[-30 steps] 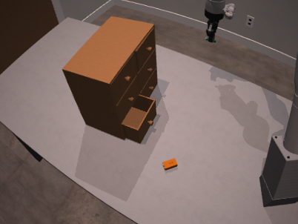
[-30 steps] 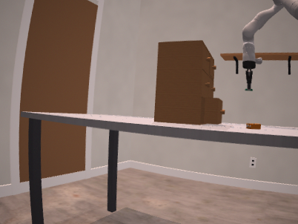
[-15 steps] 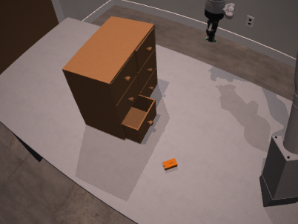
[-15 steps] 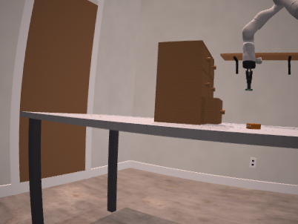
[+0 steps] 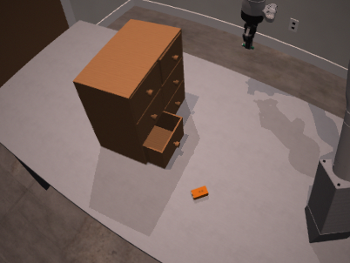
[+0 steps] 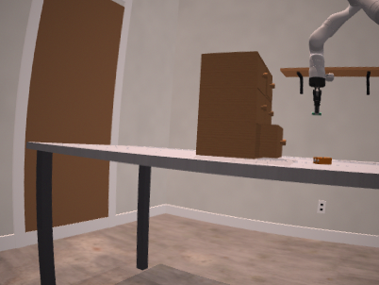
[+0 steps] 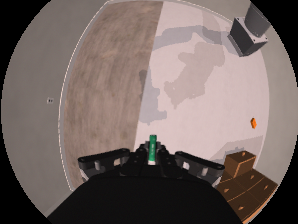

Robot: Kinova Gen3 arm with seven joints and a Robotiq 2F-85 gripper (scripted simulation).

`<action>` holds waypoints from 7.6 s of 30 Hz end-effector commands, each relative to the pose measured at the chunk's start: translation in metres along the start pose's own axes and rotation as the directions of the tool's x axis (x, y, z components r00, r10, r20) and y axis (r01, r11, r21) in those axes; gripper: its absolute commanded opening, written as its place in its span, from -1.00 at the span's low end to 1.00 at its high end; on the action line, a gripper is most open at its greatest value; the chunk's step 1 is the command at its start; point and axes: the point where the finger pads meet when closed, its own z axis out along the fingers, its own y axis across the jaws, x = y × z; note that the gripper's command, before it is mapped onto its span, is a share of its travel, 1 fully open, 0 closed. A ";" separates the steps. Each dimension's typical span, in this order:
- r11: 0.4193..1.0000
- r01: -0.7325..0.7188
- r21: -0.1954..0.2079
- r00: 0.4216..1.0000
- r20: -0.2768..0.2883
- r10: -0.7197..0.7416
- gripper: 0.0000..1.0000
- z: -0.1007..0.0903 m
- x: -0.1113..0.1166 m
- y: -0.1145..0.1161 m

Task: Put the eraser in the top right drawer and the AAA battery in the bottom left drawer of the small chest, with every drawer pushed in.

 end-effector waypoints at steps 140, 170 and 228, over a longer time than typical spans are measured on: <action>1.000 0.006 -0.011 0.751 0.660 0.002 -0.90 0.002 0.007 0.004; 1.000 0.007 -0.013 0.592 0.806 0.007 -0.90 0.003 0.009 0.005; 1.000 0.008 -0.010 0.351 0.936 0.007 -0.90 0.004 0.012 0.003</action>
